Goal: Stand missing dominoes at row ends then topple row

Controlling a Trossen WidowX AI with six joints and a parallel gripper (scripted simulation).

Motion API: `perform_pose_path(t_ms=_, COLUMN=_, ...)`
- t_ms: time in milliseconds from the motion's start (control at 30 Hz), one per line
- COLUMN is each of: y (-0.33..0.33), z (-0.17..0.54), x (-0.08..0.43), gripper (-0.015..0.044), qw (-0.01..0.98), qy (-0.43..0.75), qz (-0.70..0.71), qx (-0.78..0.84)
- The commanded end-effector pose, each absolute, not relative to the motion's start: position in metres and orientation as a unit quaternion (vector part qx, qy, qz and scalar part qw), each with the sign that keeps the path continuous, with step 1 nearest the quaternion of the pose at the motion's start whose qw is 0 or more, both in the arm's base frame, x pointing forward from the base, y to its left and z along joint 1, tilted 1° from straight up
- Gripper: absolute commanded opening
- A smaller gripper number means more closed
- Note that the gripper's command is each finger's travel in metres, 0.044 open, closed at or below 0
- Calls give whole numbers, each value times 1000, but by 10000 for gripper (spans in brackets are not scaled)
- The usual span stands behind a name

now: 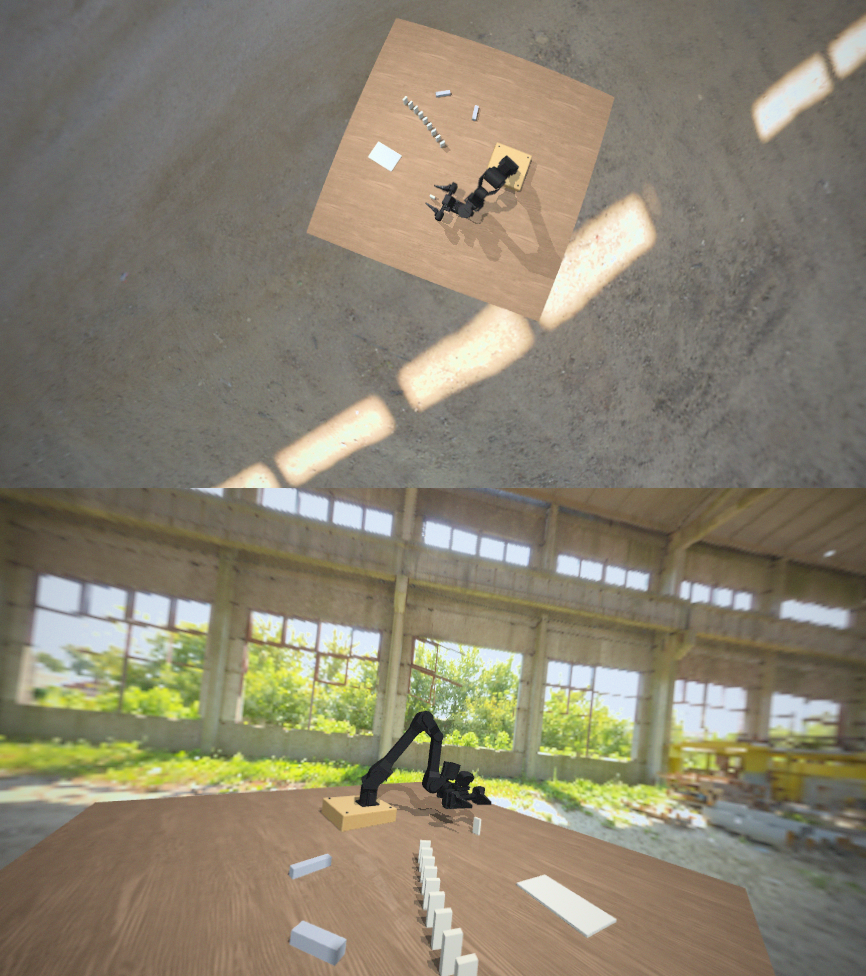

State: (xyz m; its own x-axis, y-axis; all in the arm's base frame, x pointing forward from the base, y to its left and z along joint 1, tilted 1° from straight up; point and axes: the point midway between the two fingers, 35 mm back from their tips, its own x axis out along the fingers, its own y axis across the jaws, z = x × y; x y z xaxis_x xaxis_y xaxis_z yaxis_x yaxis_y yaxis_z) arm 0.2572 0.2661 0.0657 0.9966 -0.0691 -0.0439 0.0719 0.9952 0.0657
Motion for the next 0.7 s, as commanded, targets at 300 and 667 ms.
perform_pose_path(t_ms=300, y=330, z=44, x=322, gripper=440, qw=920, qy=186, qz=122, qx=-322)
perform_pose_path(t_ms=667, y=326, z=59, x=340, gripper=440, qw=759, qy=333, qz=297, qx=-474)
